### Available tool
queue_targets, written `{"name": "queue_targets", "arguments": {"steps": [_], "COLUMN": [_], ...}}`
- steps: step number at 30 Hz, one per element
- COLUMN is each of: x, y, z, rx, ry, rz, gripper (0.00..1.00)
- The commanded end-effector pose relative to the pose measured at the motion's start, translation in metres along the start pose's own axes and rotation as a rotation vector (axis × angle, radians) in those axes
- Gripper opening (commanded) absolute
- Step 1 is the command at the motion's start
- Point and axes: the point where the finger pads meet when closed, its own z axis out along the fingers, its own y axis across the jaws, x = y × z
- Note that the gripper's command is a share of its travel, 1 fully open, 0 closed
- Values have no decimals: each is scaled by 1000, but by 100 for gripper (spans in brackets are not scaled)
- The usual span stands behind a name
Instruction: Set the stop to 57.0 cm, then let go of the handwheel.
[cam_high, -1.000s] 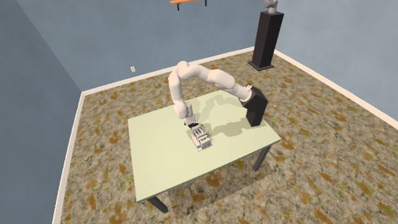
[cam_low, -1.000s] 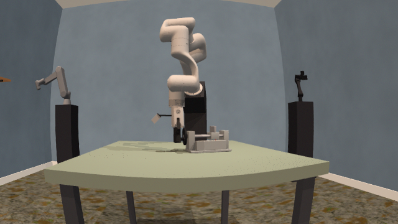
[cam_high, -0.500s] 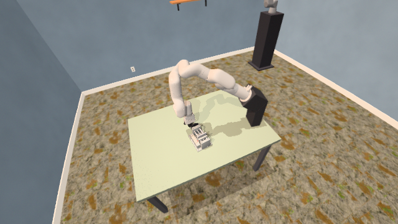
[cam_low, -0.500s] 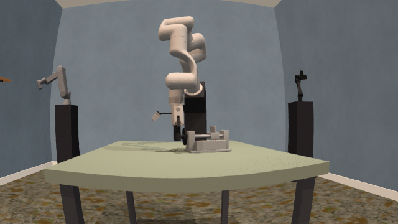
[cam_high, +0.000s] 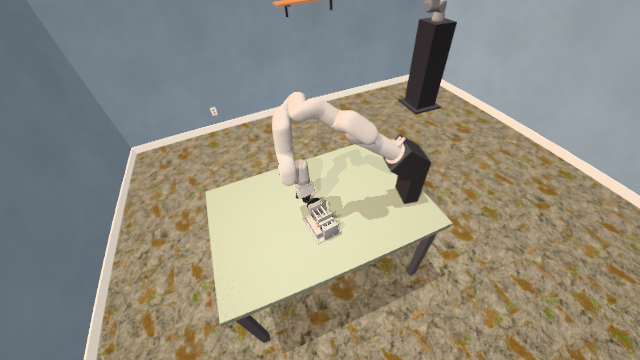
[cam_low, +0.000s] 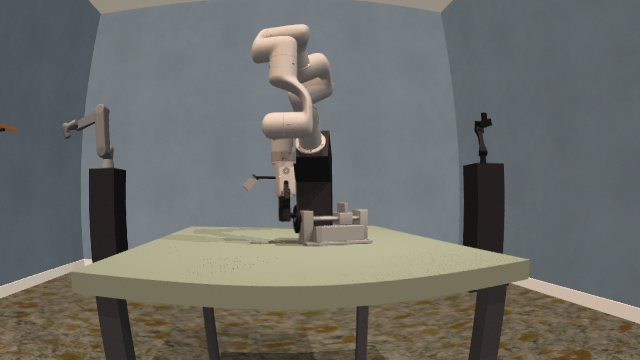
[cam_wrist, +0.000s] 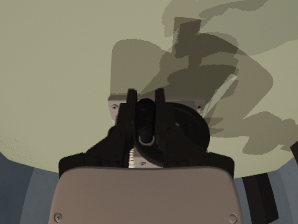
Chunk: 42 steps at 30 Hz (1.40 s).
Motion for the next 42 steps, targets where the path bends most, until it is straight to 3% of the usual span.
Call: {"name": "queue_targets", "arguments": {"steps": [1, 8, 17, 42], "x": [0, 0, 0, 1], "y": [7, 34, 55, 49], "z": [-8, -15, 3, 35], "rx": [-2, -2, -2, -2], "ry": [11, 11, 11, 11], "rz": [1, 1, 1, 1], "gripper": [6, 6, 6, 6]}}
